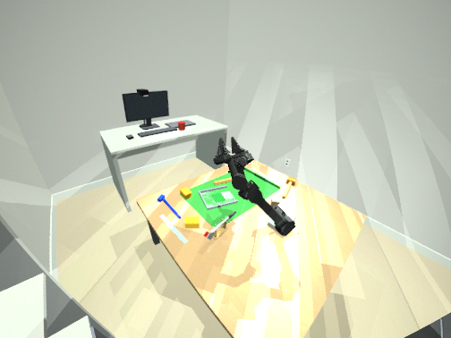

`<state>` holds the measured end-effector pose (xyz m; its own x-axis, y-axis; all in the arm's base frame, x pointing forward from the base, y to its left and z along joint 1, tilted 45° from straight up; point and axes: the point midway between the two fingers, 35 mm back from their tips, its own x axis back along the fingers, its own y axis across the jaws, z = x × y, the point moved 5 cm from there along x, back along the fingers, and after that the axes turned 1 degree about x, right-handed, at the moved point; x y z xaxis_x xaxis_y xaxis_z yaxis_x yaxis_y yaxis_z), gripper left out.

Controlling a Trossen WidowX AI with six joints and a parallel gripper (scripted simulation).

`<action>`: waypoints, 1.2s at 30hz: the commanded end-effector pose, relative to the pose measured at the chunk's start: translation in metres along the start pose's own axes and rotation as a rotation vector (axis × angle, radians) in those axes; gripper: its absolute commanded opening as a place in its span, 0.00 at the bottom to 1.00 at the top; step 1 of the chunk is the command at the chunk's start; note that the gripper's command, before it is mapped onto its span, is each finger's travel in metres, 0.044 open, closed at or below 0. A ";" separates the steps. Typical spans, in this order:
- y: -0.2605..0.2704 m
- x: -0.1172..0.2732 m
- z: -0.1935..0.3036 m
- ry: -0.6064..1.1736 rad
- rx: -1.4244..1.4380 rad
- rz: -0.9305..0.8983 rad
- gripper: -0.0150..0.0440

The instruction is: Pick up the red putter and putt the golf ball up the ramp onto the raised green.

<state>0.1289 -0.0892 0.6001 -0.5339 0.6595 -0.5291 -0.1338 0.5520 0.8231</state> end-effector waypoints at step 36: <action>-0.233 0.112 0.242 1.764 1.320 -0.780 1.00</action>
<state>0.3030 -0.0404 0.3529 -0.8627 -0.0814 0.4991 -0.2499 0.9267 -0.2808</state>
